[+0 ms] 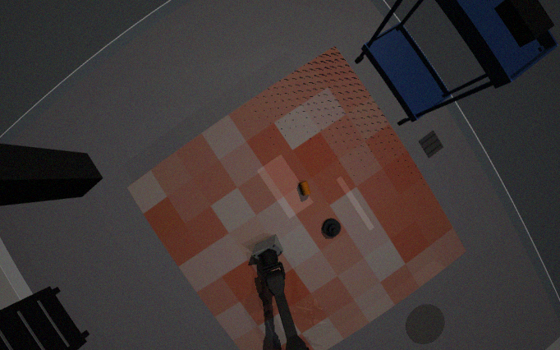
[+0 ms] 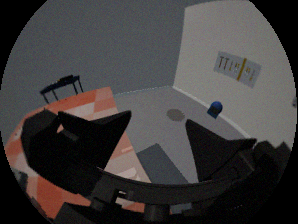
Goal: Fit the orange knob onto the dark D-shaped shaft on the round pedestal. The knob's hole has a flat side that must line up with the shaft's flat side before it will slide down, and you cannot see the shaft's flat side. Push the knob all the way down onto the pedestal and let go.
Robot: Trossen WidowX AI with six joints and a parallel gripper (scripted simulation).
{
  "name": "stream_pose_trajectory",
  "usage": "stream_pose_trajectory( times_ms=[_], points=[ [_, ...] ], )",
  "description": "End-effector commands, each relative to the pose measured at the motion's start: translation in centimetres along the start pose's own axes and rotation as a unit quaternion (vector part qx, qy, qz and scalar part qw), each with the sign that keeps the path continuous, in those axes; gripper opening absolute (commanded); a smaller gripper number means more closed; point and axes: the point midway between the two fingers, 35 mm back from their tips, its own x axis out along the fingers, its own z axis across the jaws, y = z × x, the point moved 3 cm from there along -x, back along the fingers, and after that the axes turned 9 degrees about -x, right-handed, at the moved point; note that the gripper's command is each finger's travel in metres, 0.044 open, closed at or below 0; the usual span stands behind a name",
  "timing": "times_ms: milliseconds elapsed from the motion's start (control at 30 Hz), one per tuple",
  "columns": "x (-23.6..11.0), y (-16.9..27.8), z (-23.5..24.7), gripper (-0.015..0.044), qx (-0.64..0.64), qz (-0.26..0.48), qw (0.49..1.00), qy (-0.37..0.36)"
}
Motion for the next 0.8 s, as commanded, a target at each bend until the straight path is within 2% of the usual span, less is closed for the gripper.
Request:
stream_pose_trajectory(
  times_ms=[0, 67, 300, 533, 767],
  points=[
    [0.1, 0.0, 0.1, 0.0426, 0.002, -0.001, 1.000, 0.000],
    [1.3, 0.4, 1.2, 0.0440, 0.021, -0.005, 1.000, -0.003],
    [10.6, 2.8, 6.1, 0.0440, 0.149, -0.026, 0.988, -0.042],
    [17.5, 1.3, 13.5, 0.0440, 0.231, -0.027, 0.966, -0.110],
    [22.3, -1.1, 22.1, 0.0440, 0.269, -0.015, 0.944, -0.192]
  ],
)
